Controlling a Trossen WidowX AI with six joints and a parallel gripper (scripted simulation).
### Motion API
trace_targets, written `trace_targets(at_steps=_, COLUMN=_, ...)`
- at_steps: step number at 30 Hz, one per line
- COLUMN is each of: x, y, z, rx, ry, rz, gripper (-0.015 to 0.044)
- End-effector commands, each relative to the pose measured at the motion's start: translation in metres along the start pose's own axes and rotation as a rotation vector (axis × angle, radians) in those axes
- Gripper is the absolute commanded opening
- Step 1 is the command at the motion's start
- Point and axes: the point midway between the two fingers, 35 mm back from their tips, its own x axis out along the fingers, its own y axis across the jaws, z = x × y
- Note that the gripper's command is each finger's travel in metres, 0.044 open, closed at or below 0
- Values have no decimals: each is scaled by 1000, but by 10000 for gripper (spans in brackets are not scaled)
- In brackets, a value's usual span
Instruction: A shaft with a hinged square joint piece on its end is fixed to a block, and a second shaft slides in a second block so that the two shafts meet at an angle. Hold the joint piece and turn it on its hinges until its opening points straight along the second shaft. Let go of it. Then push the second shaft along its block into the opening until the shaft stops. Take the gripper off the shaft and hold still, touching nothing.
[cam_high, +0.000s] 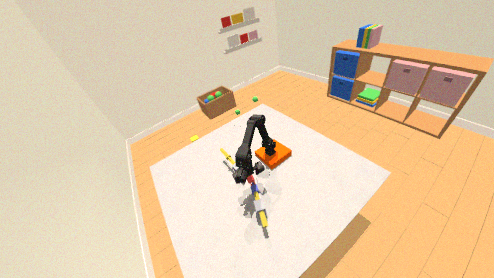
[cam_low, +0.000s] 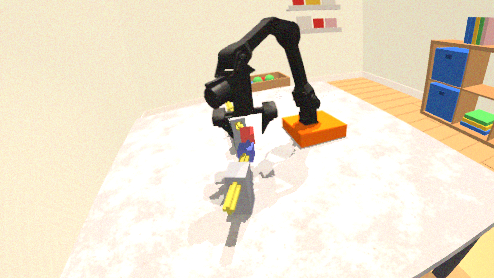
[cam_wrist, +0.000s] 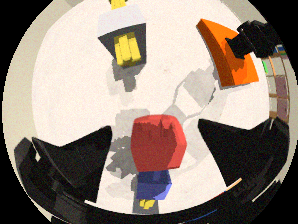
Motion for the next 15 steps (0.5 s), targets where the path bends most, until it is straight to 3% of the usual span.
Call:
trace_targets(at_steps=1, x=3, y=0, z=-1, rx=10, ry=-2, rz=-8, gripper=440)
trace_targets(at_steps=15, x=26, y=1, z=-2, rx=10, ry=-3, rz=-8, gripper=440)
